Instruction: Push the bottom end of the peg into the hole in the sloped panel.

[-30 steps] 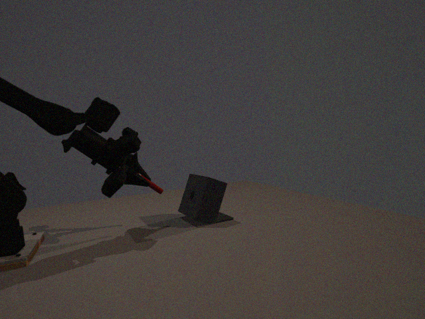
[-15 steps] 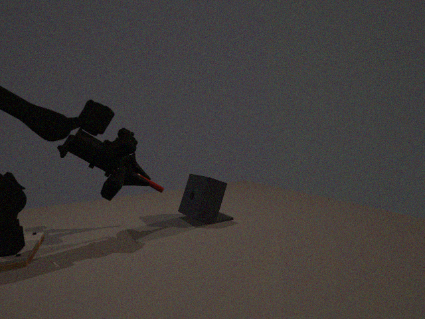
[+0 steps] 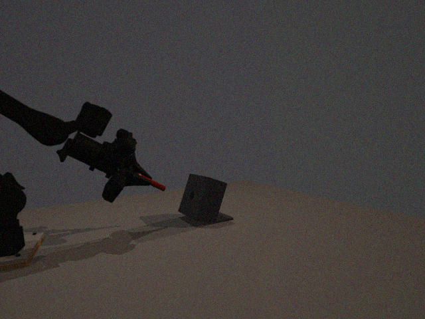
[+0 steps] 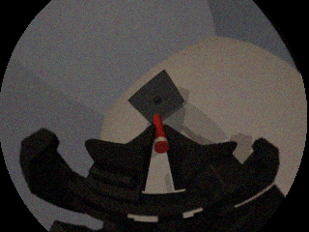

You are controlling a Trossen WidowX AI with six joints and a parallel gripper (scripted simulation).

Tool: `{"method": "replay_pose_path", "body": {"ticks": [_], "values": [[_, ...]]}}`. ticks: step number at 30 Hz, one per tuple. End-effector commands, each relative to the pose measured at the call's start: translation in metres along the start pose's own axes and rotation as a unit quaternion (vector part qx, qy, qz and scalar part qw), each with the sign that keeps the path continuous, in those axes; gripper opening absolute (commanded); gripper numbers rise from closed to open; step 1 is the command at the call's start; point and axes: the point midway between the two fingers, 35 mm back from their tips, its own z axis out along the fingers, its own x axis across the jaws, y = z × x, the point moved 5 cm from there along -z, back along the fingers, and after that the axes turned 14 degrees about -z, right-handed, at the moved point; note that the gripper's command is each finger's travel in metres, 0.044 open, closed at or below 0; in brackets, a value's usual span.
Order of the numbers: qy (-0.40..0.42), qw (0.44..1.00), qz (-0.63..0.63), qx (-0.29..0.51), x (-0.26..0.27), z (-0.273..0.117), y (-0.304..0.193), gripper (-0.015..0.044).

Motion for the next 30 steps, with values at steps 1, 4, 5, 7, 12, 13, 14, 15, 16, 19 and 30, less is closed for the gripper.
{"method": "replay_pose_path", "body": {"ticks": [1, 4, 5, 7, 12, 13, 14, 15, 16, 19, 30], "values": [[-0.001, 1.000, 0.002, -0.002, -0.002, 0.003, -0.002, 0.0000], [0.000, 1.000, 0.003, -0.006, -0.002, 0.006, -0.001, 0.0000], [0.001, 1.000, 0.004, -0.007, -0.002, 0.007, -0.001, 0.0000], [0.002, 1.000, 0.005, -0.010, -0.003, 0.009, -0.001, 0.0000], [0.005, 1.000, 0.006, -0.017, -0.003, 0.013, 0.000, 0.0000], [0.005, 1.000, 0.007, -0.018, -0.004, 0.013, 0.000, 0.0000], [0.006, 1.000, 0.007, -0.019, -0.004, 0.014, 0.000, 0.0000], [0.006, 1.000, 0.008, -0.021, -0.004, 0.015, 0.000, 0.0000], [0.007, 1.000, 0.008, -0.022, -0.004, 0.016, 0.001, 0.0000], [0.008, 1.000, 0.009, -0.026, -0.005, 0.018, 0.001, 0.0000], [0.013, 0.999, 0.013, -0.040, -0.007, 0.026, 0.002, 0.0000]]}}
